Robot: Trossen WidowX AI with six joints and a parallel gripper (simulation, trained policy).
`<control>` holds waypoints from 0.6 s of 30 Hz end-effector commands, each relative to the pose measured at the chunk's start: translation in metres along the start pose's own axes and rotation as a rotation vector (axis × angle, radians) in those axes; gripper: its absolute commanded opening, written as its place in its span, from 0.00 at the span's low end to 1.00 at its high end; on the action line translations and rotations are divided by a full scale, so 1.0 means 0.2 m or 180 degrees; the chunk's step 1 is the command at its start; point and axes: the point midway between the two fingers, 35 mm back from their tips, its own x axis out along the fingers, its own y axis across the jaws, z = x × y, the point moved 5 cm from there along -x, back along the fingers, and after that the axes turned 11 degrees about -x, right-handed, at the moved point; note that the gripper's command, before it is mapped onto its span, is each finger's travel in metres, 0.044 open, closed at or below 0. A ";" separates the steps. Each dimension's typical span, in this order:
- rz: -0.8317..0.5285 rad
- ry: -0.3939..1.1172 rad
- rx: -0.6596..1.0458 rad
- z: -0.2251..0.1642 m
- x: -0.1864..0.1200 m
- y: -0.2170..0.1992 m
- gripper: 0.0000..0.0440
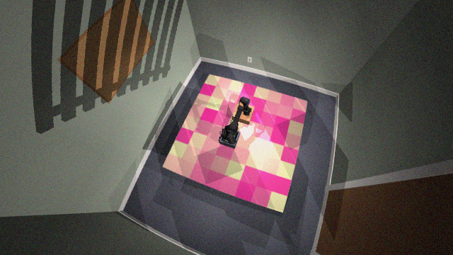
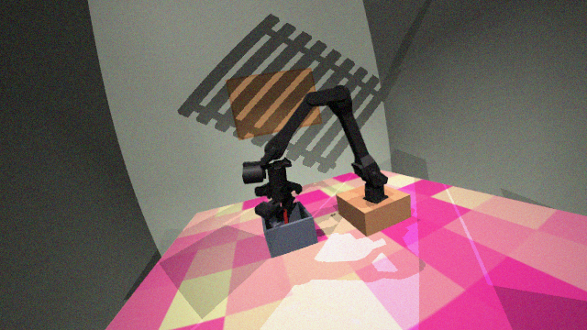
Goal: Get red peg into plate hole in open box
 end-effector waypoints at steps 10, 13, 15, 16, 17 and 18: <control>-0.0029 -0.0076 -0.0140 0.14 0.04 0.02 0.69; -0.0041 -0.0115 -0.0165 0.19 0.04 0.03 0.83; -0.0034 -0.0168 -0.0169 0.22 0.04 0.03 0.93; -0.0044 -0.0178 -0.0172 0.23 0.04 0.03 0.96; -0.0030 -0.0219 -0.0166 0.25 0.03 0.03 1.00; -0.0023 -0.0257 -0.0160 0.27 0.03 0.03 1.00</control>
